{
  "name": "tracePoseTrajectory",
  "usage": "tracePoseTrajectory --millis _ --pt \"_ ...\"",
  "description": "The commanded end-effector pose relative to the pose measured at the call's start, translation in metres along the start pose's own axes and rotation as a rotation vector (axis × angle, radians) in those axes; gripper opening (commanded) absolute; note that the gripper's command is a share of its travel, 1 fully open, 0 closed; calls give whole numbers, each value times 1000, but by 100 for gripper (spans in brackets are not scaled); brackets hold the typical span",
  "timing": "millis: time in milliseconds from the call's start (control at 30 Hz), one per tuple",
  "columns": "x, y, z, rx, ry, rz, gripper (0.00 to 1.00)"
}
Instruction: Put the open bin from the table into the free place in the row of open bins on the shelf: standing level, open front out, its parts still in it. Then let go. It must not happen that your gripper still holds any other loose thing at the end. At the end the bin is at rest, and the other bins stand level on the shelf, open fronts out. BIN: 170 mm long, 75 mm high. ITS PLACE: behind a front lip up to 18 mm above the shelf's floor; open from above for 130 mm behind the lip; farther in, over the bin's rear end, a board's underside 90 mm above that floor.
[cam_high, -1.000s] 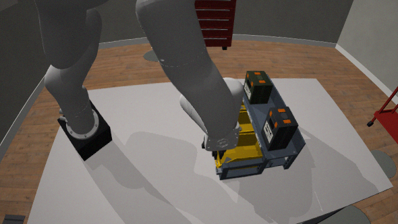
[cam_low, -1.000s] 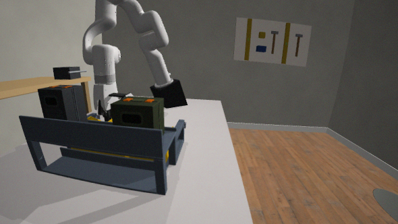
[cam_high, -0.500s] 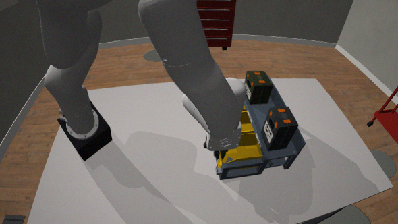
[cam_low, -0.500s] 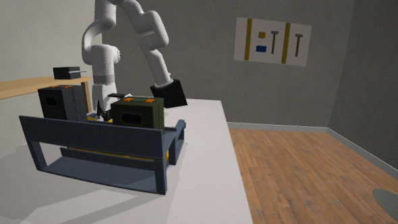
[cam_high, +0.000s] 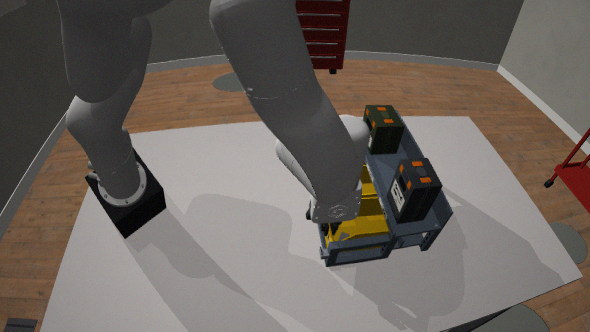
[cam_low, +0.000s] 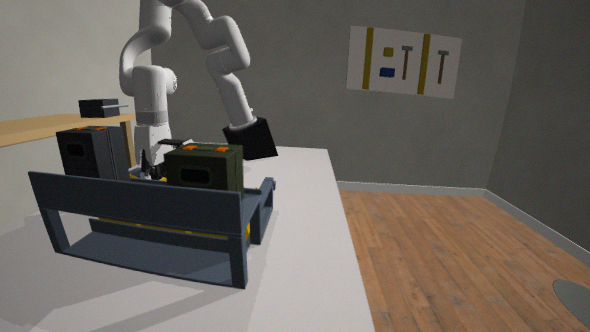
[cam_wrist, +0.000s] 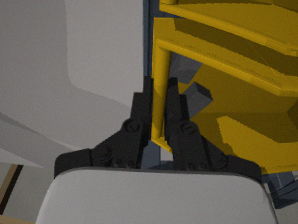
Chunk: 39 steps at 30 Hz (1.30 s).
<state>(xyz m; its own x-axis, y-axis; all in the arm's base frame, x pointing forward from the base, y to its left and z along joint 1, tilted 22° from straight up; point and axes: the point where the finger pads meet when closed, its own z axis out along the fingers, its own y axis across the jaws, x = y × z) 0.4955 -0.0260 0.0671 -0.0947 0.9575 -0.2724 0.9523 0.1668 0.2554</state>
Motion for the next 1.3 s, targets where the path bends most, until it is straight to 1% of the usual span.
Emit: tracePoseTrajectory --millis 0,100,500,667,1067,1100,1267 --pt "0 6 -1 -4 0 0 0" --pt "0 12 -1 -4 0 0 0" --pt "0 12 -1 -4 0 0 0" --pt "0 12 7 -4 0 0 0" --pt "0 12 7 -4 0 0 0" --pt "0 12 7 -4 0 0 100" --pt "0 12 7 -4 0 0 100"
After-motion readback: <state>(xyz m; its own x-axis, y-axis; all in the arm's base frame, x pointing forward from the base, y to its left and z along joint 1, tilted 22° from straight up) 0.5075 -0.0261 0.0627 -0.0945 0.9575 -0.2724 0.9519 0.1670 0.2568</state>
